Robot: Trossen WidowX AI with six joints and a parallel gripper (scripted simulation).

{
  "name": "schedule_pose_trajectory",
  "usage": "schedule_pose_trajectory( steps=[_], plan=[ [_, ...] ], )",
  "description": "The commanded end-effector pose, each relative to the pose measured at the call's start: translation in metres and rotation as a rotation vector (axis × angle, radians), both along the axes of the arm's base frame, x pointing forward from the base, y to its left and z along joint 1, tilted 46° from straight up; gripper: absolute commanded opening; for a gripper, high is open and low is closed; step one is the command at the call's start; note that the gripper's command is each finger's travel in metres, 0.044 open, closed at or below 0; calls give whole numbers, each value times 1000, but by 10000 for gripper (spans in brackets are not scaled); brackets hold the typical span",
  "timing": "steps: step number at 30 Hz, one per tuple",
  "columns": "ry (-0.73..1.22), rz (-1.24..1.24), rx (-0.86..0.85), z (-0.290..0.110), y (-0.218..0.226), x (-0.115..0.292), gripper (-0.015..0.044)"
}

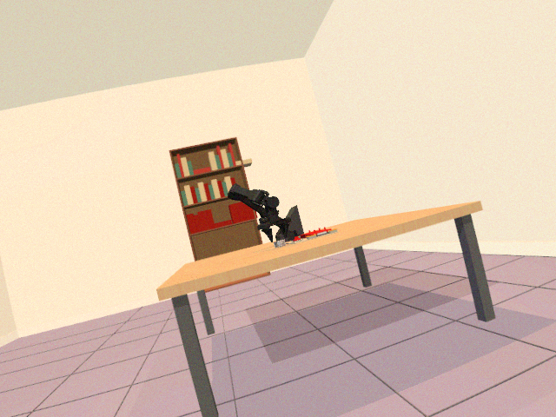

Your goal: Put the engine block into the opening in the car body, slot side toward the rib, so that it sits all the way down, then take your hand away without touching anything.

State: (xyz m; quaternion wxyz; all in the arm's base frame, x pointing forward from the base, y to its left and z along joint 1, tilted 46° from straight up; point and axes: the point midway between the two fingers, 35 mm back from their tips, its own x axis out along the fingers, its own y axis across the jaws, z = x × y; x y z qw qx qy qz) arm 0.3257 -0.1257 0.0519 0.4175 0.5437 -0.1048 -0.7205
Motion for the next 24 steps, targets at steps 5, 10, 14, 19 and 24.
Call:
schedule_pose_trajectory(
  steps=[5, 10, 14, 19, 24],
  plan=[
    [10, 3, -5, -9, -9, -3, 440],
    [10, 3, -5, -10, -10, -3, 361],
    [10, 3, -5, -10, -10, -3, 256],
    [10, 3, -5, -10, -10, -3, 145],
    [10, 3, -5, -10, -10, -3, 111]
  ],
)
